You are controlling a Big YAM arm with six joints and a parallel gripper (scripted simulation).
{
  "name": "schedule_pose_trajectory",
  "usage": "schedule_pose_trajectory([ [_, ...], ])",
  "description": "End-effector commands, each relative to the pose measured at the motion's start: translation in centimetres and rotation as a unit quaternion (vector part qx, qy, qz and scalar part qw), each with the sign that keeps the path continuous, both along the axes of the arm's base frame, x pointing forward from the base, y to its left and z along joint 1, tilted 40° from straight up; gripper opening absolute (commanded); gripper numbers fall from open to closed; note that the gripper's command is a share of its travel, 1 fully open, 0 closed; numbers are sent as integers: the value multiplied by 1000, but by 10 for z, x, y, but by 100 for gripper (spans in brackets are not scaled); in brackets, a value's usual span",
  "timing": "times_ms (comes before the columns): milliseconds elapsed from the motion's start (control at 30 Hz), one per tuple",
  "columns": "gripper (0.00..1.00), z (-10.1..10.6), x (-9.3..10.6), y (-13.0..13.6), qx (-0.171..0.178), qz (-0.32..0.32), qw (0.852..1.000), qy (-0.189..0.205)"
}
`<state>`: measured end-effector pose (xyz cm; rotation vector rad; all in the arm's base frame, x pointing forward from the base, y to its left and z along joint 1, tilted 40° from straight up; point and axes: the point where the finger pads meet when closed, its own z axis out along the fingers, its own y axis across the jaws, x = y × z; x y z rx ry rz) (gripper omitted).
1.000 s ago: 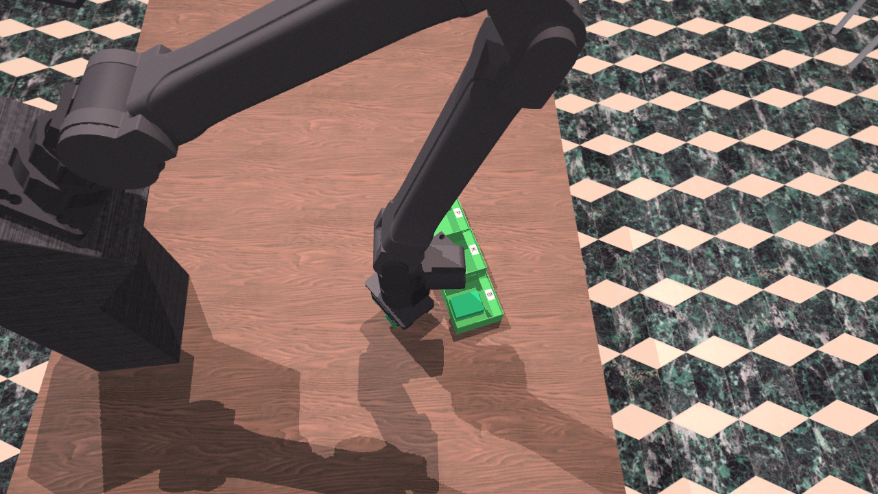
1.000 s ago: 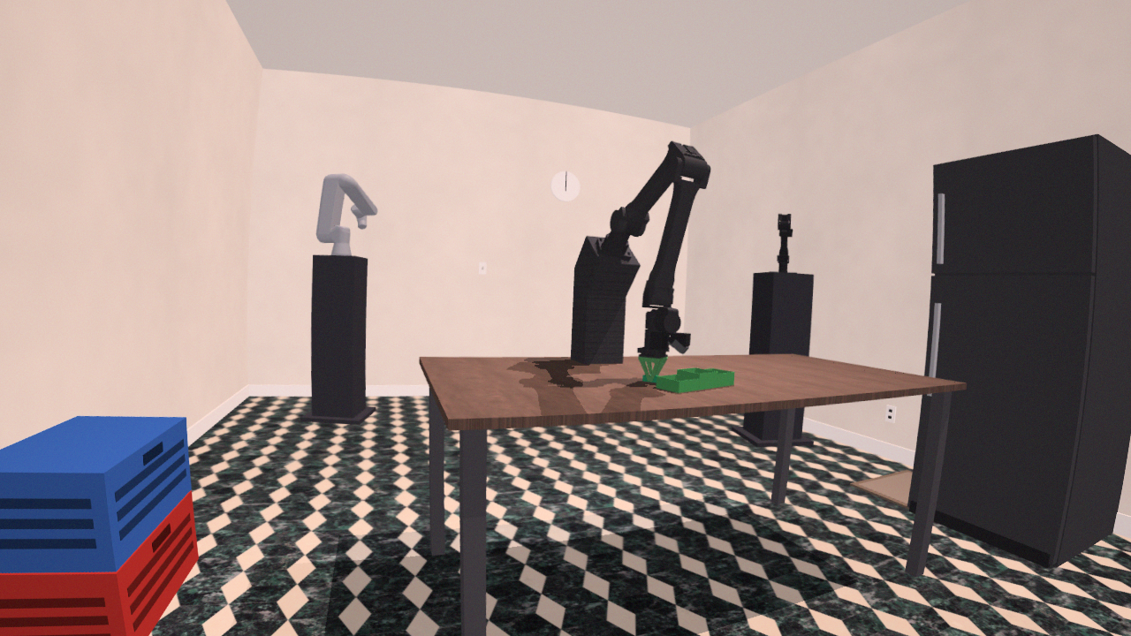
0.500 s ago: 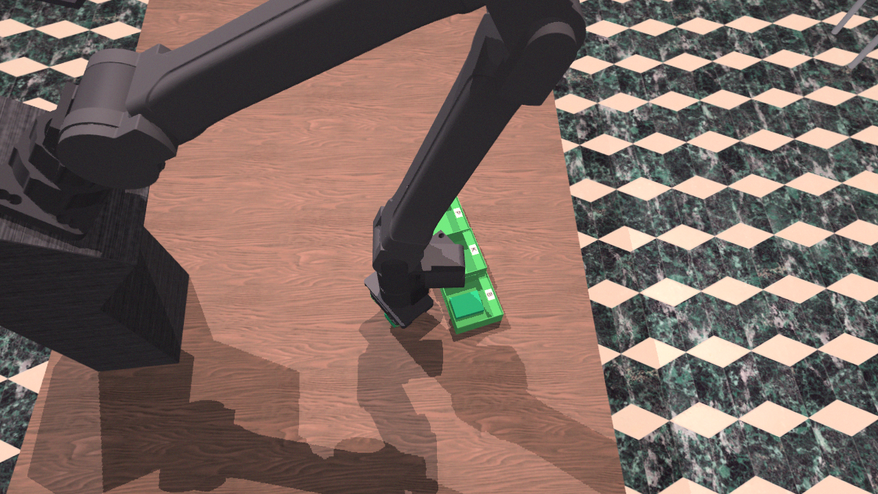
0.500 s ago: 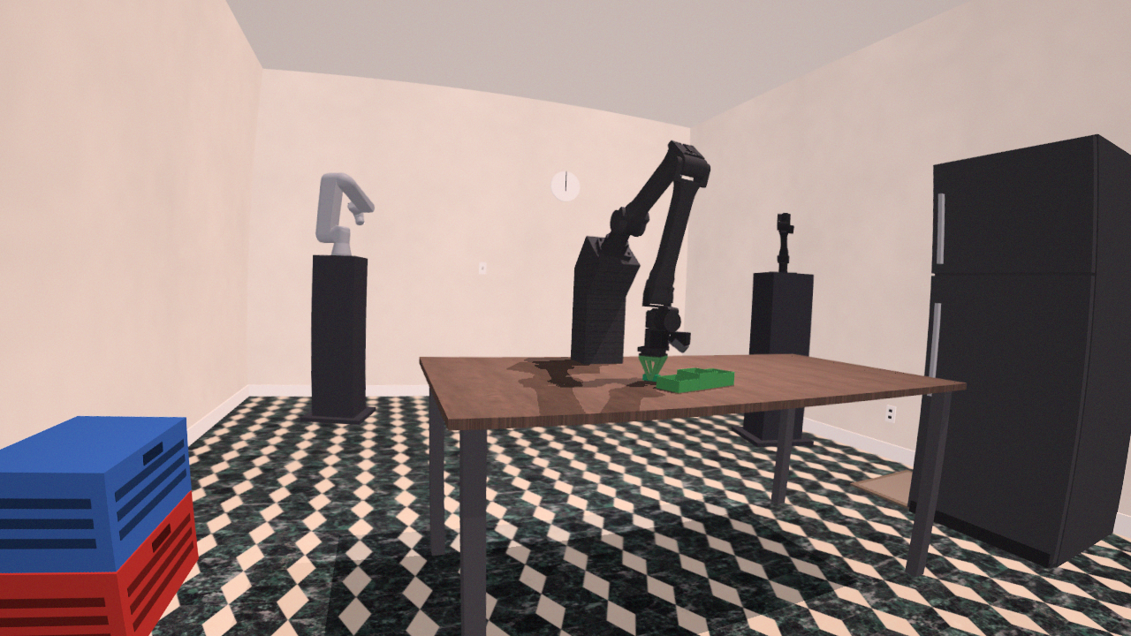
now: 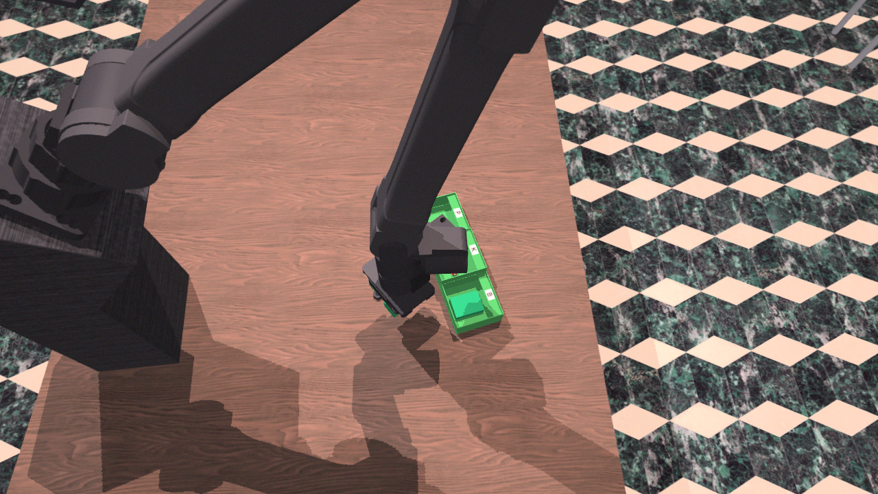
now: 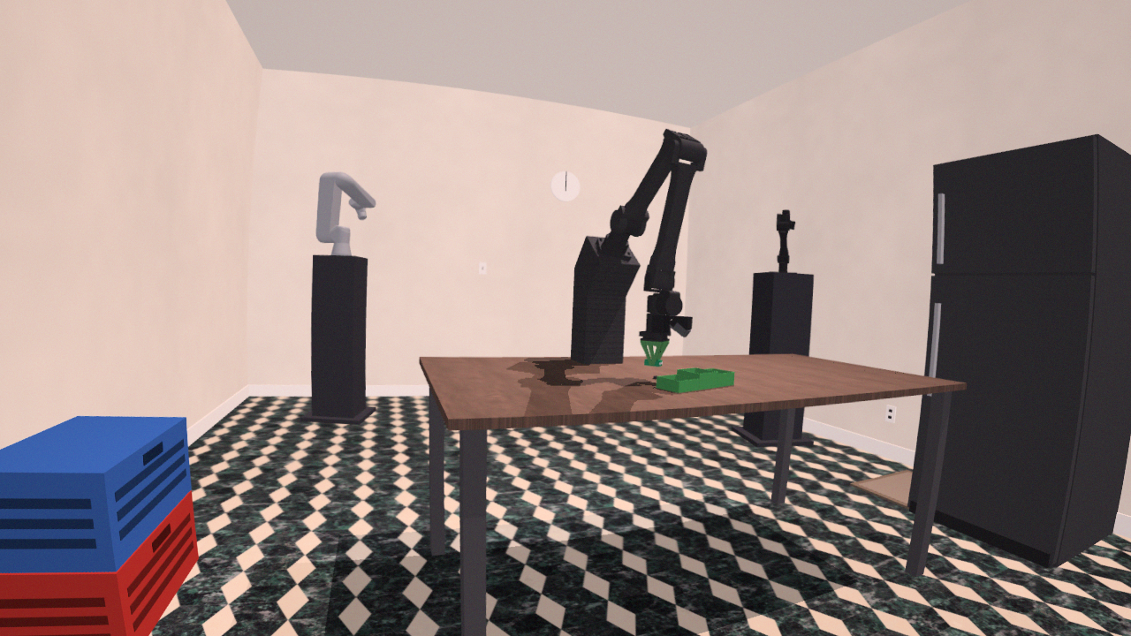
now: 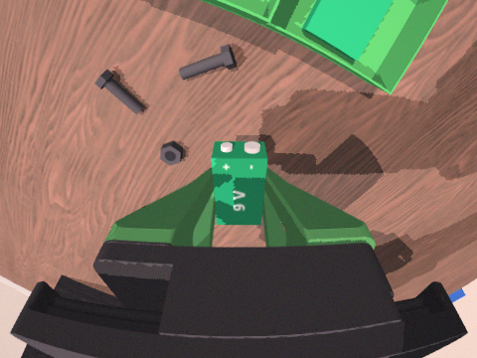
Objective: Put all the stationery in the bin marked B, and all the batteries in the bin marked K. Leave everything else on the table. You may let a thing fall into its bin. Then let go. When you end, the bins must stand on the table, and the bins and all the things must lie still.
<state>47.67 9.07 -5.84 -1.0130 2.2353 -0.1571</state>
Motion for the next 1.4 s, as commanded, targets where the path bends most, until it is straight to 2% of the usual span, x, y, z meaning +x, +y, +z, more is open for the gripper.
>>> schedule_pose_trajectory([
  [0,21,11,-12,-8,-1,-2,1000,3],
  [133,21,13,-14,-8,-2,0,1000,3],
  [167,21,4,-9,-5,-3,2,1000,9],
  [200,21,5,-8,-5,-3,2,1000,5],
  [300,21,1,-14,-7,-3,1,1000,9],
  [333,21,1,-14,-7,-3,1,1000,9],
  [367,21,10,-10,-3,1,0,1000,0],
  [1000,21,10,-10,-4,1,0,1000,0],
  [1100,21,4,-12,-10,-3,-1,1000,5],
  [1133,21,10,-10,-4,1,0,1000,0],
  [1367,21,10,-10,-5,1,0,1000,0],
])
